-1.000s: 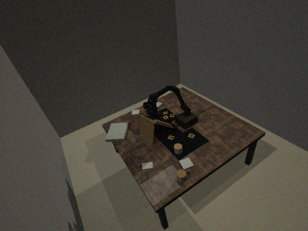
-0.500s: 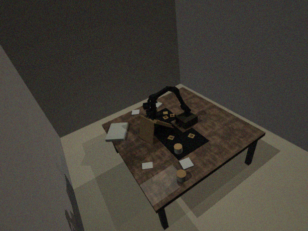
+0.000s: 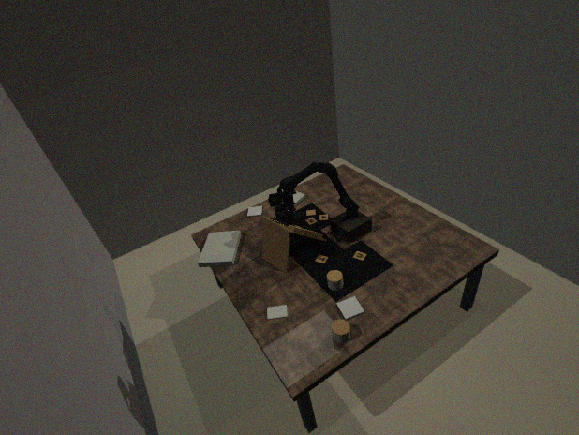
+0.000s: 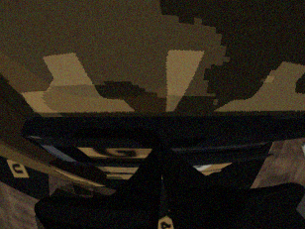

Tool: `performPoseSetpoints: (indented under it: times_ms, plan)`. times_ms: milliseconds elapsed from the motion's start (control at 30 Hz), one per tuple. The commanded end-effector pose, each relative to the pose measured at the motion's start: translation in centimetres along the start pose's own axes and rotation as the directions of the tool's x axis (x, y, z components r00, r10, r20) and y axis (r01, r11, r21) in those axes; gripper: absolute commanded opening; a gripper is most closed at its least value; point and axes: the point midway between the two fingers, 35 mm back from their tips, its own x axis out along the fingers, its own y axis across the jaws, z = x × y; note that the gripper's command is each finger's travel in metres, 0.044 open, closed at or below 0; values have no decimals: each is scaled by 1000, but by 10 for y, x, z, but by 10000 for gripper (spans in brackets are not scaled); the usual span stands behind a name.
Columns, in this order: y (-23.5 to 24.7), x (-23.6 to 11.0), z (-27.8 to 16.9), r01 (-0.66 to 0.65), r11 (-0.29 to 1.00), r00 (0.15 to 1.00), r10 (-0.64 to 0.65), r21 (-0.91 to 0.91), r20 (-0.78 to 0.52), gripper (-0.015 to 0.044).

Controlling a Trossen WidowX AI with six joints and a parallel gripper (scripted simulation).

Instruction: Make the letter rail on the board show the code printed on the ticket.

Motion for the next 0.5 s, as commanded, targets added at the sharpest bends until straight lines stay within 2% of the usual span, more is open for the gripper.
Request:
performPoseSetpoints:
  times_ms: [0,467]
  plan:
    - [2,0,-1,2,1000,1000,-2,2,-2,0]
    - [7,1,-1,2,1000,1000,-2,2,-2,0]
